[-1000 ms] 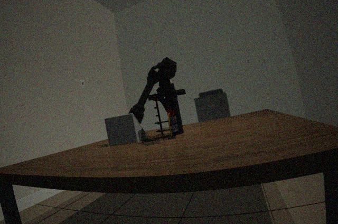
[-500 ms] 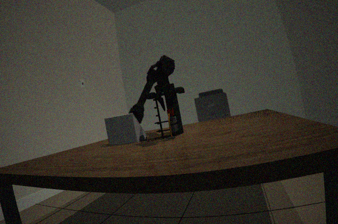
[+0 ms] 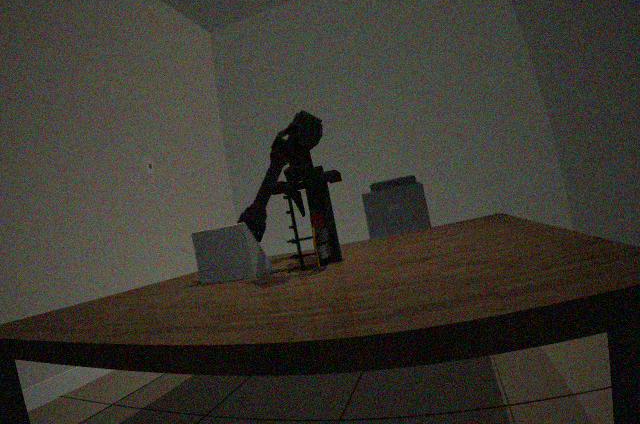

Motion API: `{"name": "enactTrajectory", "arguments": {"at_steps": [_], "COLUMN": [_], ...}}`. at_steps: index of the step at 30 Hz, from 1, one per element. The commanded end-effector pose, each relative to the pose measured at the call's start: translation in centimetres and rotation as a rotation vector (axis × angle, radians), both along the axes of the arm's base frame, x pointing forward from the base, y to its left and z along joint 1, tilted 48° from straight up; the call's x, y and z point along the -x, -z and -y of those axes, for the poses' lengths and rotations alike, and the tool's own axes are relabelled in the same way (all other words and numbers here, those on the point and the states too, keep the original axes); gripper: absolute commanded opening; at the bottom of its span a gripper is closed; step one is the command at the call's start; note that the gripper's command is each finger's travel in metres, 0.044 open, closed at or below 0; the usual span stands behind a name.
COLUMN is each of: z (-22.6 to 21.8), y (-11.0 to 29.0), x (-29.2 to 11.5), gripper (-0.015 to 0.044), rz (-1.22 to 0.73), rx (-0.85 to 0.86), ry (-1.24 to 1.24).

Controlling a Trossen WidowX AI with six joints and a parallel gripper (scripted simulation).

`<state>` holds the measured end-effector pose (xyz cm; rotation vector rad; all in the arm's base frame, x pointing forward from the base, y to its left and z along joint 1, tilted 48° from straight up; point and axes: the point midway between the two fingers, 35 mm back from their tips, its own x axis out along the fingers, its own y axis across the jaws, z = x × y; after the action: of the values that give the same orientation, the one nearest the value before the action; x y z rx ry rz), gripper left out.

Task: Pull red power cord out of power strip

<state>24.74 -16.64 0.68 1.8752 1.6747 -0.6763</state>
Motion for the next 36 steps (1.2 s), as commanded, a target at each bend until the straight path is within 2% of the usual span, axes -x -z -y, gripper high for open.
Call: {"name": "enactTrajectory", "arguments": {"at_steps": [1, 24, 36], "z": [0.0, -2.4, -3.2], "y": [-0.3, -2.9, -2.1], "x": [-0.1, 0.1, -0.1], "gripper": [0.0160, 0.0160, 0.0160], "rz": [0.007, 0.006, 0.007], "rx": [0.004, 0.002, 0.002], "ry": [0.000, 0.000, 0.000]}}
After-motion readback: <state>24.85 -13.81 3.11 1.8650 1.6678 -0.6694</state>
